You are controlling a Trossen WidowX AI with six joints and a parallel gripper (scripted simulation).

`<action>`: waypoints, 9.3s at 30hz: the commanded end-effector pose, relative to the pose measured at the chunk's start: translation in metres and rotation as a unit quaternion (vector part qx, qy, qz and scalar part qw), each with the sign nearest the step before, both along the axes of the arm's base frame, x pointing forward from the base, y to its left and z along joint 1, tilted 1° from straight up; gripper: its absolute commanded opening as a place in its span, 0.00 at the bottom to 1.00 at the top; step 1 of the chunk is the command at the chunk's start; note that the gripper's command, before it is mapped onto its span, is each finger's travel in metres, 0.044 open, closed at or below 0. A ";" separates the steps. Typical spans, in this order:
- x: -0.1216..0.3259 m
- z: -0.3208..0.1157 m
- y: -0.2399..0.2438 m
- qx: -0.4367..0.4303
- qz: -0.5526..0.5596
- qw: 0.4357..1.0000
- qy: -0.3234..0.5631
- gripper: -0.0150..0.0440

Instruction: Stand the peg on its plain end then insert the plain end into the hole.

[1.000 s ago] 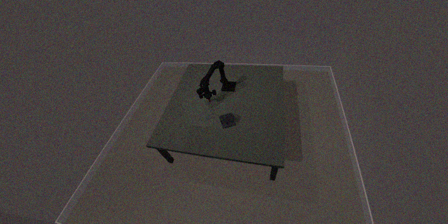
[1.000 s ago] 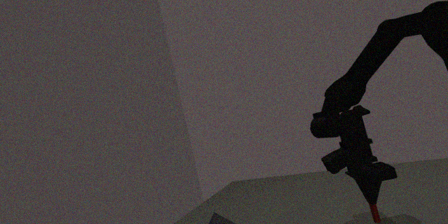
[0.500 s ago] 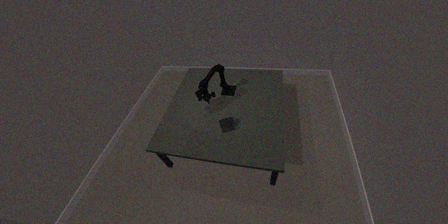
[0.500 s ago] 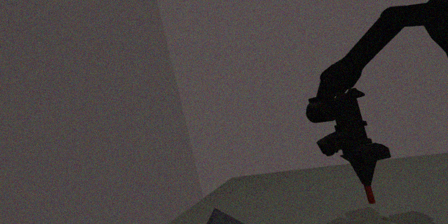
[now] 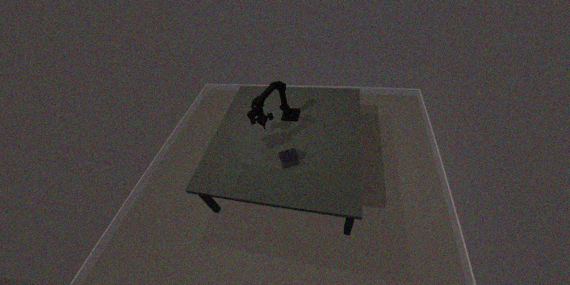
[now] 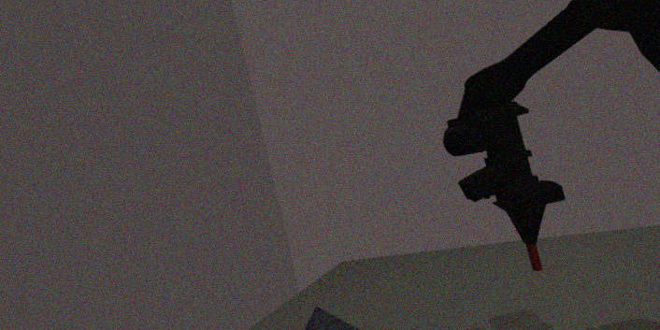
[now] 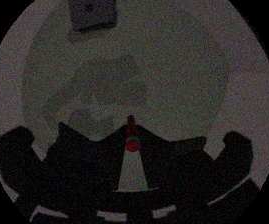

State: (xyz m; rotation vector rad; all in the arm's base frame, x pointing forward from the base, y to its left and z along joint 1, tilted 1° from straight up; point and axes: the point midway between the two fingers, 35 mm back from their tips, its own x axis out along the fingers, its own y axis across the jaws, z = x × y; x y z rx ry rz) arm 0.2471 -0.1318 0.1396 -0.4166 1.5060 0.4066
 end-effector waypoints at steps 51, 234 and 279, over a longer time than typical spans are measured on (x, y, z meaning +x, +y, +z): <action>0.068 0.016 0.077 -0.006 0.221 0.963 -0.157 0.25; 0.168 -0.023 0.246 0.000 0.489 0.799 -0.351 0.25; 0.158 -0.007 0.238 0.000 0.490 0.798 -0.350 1.00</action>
